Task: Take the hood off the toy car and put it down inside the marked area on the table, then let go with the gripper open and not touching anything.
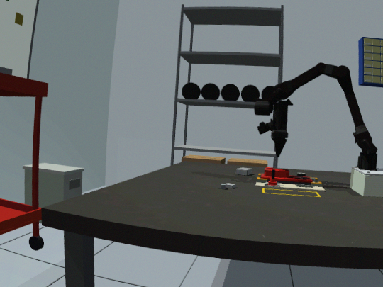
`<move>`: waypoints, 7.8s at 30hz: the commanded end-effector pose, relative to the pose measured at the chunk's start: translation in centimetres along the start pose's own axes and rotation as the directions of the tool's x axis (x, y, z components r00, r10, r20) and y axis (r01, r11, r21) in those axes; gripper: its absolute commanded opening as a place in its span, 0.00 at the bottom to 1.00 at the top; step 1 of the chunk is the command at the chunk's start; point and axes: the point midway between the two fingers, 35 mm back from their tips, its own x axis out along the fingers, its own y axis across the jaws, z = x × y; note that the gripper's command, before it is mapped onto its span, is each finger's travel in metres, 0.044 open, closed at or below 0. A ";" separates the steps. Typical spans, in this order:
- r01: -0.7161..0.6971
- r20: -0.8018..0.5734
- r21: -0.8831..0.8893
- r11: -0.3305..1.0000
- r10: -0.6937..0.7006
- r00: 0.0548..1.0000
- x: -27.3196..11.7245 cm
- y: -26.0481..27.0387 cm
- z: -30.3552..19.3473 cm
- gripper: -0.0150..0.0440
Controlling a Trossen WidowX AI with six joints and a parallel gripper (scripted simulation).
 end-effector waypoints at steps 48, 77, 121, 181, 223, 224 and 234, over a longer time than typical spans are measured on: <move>-0.005 -0.004 -0.005 1.000 0.005 1.000 4.6 0.3 -0.1 1.00; -0.005 -0.004 -0.005 1.000 0.005 1.000 6.1 0.3 -0.2 1.00; -0.002 -0.002 -0.009 1.000 0.002 1.000 6.4 0.2 -0.1 0.31; -0.009 -0.007 -0.005 1.000 0.009 1.000 0.1 5.5 0.1 0.25; -0.027 -0.006 -0.008 1.000 0.027 1.000 -0.4 22.3 -4.7 0.25; -0.027 -0.006 -0.008 1.000 0.027 1.000 -0.3 22.3 -4.7 0.25; -0.027 -0.006 -0.008 1.000 0.027 1.000 0.6 22.4 -4.7 0.25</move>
